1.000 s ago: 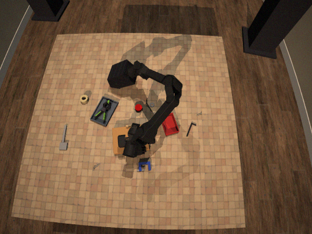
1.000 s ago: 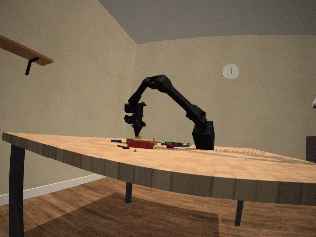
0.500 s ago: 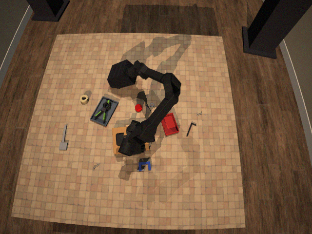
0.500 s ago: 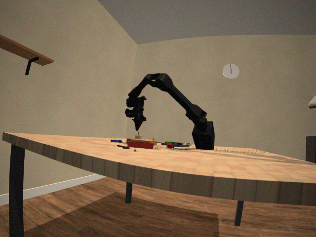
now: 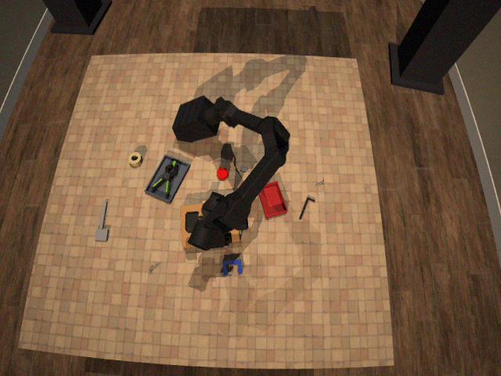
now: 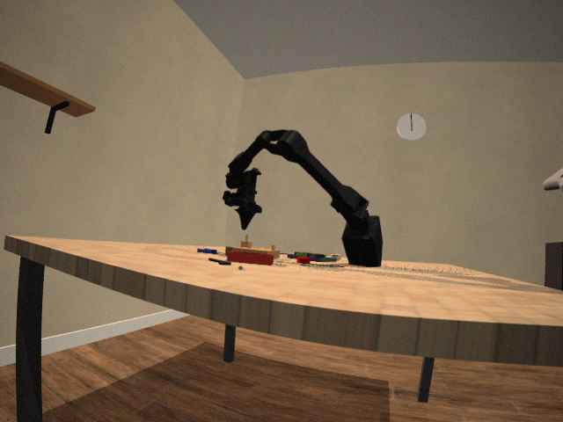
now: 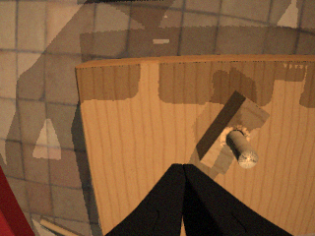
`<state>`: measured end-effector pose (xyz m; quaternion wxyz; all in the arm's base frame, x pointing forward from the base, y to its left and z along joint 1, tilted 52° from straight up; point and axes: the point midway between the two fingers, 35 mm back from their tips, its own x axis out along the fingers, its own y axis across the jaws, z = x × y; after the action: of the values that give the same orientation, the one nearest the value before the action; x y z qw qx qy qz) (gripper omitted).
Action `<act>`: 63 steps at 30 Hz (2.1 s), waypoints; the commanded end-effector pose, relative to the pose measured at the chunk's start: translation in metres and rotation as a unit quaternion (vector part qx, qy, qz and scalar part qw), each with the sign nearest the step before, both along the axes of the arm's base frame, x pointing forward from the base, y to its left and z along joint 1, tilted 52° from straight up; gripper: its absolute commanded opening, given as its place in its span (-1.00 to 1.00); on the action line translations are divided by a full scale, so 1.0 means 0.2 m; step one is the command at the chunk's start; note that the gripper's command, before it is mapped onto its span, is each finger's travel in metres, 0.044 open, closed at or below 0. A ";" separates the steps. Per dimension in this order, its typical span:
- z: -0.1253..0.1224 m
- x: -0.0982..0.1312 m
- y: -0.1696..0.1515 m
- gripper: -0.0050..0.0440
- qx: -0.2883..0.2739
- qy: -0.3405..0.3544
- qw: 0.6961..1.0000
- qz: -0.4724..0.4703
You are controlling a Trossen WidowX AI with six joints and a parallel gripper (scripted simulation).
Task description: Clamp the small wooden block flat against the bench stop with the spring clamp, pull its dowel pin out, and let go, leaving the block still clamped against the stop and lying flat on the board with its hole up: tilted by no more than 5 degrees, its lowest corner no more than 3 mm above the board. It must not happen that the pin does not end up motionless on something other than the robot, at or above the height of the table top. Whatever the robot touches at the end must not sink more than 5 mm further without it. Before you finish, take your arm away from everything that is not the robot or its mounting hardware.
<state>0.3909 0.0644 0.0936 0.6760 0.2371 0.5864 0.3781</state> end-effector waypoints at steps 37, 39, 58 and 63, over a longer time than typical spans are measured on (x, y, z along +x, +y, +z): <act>-0.02 0.08 -0.03 -0.80 0.006 0.215 0.962 -0.168; -0.03 0.09 -0.03 -0.80 0.007 0.227 0.958 -0.177; -0.04 0.13 -0.04 -0.80 0.010 0.325 0.911 -0.254; -0.04 0.14 -0.05 -0.80 0.011 0.353 0.894 -0.276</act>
<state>0.4159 0.0569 0.0875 0.5140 0.5003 0.6901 0.0965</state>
